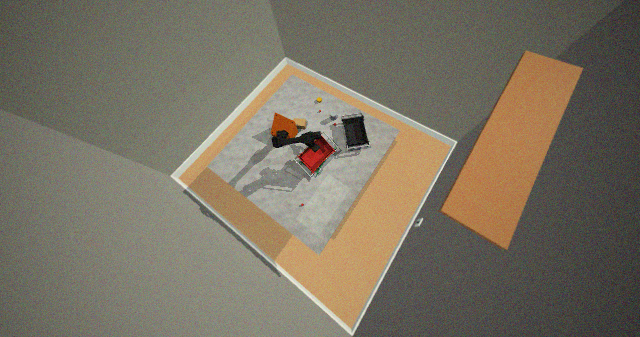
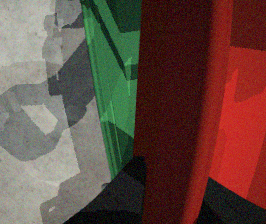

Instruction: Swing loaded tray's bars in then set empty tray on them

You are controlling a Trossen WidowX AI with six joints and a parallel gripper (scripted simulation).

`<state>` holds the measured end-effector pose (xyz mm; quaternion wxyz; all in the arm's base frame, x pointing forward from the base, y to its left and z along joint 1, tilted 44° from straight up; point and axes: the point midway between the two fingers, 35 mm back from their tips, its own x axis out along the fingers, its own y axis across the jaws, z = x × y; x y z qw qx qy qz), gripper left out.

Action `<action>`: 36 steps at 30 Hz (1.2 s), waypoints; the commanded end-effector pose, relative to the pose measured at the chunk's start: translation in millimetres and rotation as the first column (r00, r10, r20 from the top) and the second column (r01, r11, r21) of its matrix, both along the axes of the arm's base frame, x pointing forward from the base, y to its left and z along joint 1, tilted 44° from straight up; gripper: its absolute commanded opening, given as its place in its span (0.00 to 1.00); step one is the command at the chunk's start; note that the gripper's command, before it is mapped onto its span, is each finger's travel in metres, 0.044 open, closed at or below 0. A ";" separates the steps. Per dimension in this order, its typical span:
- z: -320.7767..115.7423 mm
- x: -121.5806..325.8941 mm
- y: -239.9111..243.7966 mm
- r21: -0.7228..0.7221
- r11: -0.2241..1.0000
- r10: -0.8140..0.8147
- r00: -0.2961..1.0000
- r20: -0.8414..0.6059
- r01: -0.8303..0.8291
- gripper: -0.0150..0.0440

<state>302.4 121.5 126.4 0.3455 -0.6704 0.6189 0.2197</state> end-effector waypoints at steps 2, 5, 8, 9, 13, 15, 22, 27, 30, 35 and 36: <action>4.8 1.3 5.4 0.003 1.000 0.019 1.000 0.023 -0.019 0.25; 4.8 1.3 5.4 0.003 1.000 0.019 1.000 0.023 -0.019 0.25; 4.8 1.3 5.4 0.003 1.000 0.019 1.000 0.023 -0.019 0.25; 4.4 1.6 5.9 0.003 1.000 0.019 1.000 0.023 -0.019 0.25; -0.7 4.8 12.4 0.003 1.000 0.018 1.000 0.023 -0.018 0.25; -4.8 7.2 17.5 0.003 1.000 0.018 1.000 0.023 -0.018 0.25; -12.8 11.8 26.6 0.003 1.000 0.017 1.000 0.023 -0.017 0.25; -12.4 11.9 26.4 0.003 1.000 0.018 1.000 0.023 -0.018 0.25; -12.7 11.5 26.8 0.003 1.000 0.017 1.000 0.023 -0.018 0.25; -13.3 11.6 26.3 0.002 1.000 0.020 1.000 0.020 -0.020 0.25; -13.9 11.7 25.8 0.002 1.000 0.022 1.000 0.018 -0.022 0.25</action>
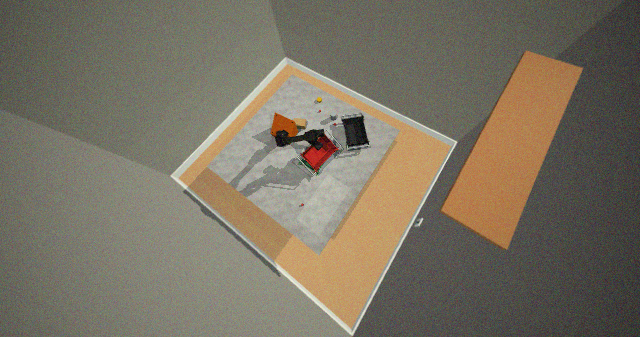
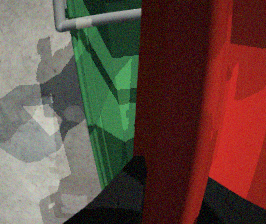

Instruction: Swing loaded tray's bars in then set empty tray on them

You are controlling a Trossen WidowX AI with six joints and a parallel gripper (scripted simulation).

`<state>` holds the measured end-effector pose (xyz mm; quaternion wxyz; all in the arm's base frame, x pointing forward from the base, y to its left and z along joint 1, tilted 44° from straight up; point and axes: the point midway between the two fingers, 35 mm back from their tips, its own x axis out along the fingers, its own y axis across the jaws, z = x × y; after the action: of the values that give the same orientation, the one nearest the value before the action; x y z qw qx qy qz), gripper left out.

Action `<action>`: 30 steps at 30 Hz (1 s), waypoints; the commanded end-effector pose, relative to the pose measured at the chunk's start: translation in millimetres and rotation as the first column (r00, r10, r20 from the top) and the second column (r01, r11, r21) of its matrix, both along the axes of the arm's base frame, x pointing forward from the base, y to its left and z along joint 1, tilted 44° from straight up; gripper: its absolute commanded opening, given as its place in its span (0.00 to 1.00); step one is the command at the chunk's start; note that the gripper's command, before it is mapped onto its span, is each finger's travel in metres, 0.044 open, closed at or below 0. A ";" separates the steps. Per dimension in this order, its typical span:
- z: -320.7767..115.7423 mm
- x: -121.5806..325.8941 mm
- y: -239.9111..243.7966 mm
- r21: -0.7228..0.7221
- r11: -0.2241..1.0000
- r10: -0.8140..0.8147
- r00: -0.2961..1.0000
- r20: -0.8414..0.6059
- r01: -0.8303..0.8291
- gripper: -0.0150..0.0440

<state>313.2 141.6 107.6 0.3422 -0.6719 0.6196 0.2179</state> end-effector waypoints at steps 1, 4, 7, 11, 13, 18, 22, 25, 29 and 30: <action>4.1 1.1 5.0 0.009 1.000 0.024 1.000 0.015 -0.024 0.25; 1.1 1.8 2.1 0.006 0.999 0.036 0.999 0.000 -0.036 0.25; -2.5 2.7 -1.2 0.003 0.999 0.050 0.999 -0.018 -0.050 0.25; -7.1 3.6 -5.6 -0.001 0.998 0.069 0.997 -0.042 -0.069 0.25; -9.3 3.8 -7.8 -0.002 0.997 0.079 0.995 -0.055 -0.079 0.25; -14.6 4.1 -12.9 -0.005 0.995 0.100 0.992 -0.082 -0.101 0.25; -16.3 3.6 -14.8 -0.006 0.994 0.106 0.990 -0.090 -0.107 0.25; -17.8 2.0 -17.1 -0.007 0.994 0.112 0.989 -0.098 -0.113 0.25; -20.4 -0.8 -21.1 -0.008 0.992 0.122 0.986 -0.112 -0.124 0.25; -21.0 -1.6 -22.2 -0.008 0.992 0.125 0.985 -0.116 -0.127 0.25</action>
<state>313.5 120.5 86.1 0.2889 -0.6960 0.6006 0.2671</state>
